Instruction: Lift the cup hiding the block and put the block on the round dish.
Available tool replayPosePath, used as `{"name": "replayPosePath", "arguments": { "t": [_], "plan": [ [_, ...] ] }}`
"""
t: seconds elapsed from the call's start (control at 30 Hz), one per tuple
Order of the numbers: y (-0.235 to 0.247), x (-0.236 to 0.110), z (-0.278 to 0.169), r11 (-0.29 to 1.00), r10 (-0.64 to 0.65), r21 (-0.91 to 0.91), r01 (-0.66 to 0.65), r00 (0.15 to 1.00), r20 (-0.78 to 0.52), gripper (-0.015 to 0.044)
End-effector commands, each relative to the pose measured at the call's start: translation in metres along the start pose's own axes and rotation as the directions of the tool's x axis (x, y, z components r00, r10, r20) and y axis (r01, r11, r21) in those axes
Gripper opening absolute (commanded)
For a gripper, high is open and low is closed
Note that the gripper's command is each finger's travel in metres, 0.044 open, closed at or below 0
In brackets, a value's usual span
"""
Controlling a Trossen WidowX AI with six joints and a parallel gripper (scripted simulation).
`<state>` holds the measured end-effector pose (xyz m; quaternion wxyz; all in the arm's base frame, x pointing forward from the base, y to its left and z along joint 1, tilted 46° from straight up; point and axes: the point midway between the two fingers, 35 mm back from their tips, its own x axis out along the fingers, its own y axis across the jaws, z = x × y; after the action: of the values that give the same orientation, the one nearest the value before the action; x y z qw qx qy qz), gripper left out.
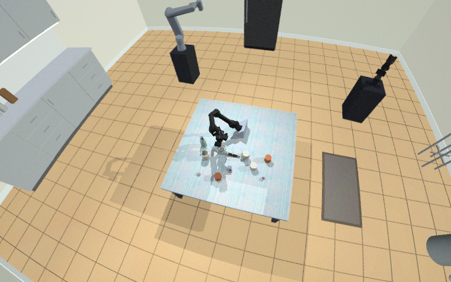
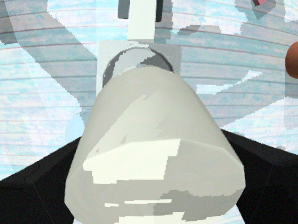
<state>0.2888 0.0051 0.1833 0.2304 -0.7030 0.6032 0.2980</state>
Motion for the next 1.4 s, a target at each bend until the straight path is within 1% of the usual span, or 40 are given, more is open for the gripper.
{"name": "replayPosePath", "arguments": {
  "t": [0.0, 0.07, 0.27, 0.5, 0.73, 1.03, 1.23, 1.37],
  "plan": [
    [0.0, 0.0, 0.0, 1.0, -0.001, 0.0, 0.001, 1.0, 0.0, 0.0],
    [0.002, 0.003, -0.004, 1.0, 0.001, 0.002, -0.001, 1.0, 0.005, 0.0],
    [0.029, 0.025, -0.042, 0.999, 0.016, 0.03, -0.017, 0.999, 0.038, 0.0],
    [0.068, 0.047, -0.078, 0.998, 0.024, 0.064, -0.027, 0.998, 0.054, 0.0],
    [0.113, 0.064, -0.103, 0.994, 0.032, 0.099, -0.036, 0.999, 0.044, 0.0],
    [0.173, 0.078, -0.121, 0.989, 0.058, 0.135, -0.056, 0.998, -0.005, 0.0],
    [0.177, 0.08, -0.122, 0.989, 0.061, 0.138, -0.059, 0.998, -0.01, 0.0],
    [0.177, 0.089, -0.122, 0.989, 0.061, 0.138, -0.059, 0.998, -0.009, 0.0]
  ]
}}
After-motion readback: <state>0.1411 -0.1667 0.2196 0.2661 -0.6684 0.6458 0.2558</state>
